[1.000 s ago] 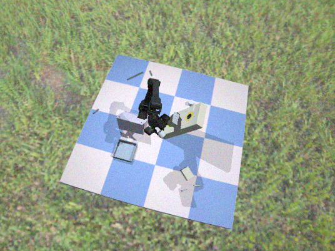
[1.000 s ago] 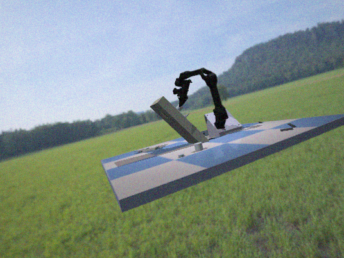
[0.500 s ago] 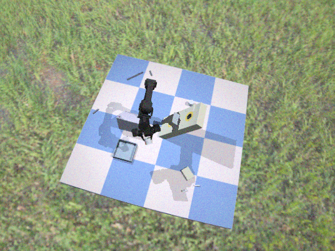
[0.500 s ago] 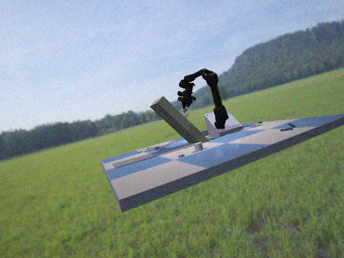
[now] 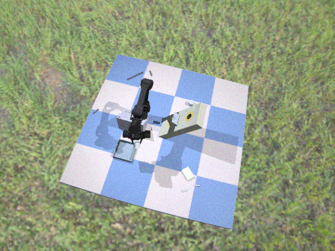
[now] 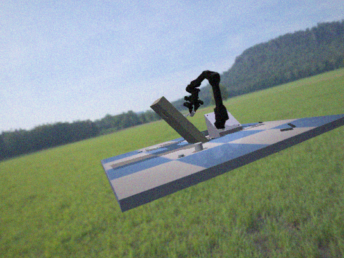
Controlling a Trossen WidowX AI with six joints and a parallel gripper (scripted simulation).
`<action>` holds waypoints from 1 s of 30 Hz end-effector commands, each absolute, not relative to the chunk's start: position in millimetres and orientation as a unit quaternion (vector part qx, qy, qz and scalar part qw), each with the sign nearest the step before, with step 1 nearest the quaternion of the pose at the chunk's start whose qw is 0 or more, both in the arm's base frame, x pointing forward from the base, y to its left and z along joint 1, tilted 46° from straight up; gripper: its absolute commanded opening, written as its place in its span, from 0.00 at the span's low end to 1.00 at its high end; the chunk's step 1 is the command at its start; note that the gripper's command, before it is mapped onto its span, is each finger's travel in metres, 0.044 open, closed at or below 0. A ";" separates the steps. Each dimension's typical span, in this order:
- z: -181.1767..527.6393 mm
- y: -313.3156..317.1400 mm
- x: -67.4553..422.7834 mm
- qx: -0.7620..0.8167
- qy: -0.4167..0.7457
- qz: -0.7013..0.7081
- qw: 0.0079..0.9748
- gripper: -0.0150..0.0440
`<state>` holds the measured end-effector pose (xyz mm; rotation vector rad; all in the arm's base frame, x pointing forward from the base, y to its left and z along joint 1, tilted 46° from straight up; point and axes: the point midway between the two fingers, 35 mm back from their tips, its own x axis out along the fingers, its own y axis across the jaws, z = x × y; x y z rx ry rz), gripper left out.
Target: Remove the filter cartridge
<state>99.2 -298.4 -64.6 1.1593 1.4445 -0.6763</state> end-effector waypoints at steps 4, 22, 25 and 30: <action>-89.9 -287.9 61.4 0.499 0.609 -0.341 0.514 0.25; -128.6 -246.4 -7.1 0.515 0.600 -0.439 0.427 0.25; -139.3 -238.5 -8.9 0.515 0.600 -0.439 0.427 0.25; -161.2 -218.7 -12.7 0.515 0.600 -0.439 0.427 0.25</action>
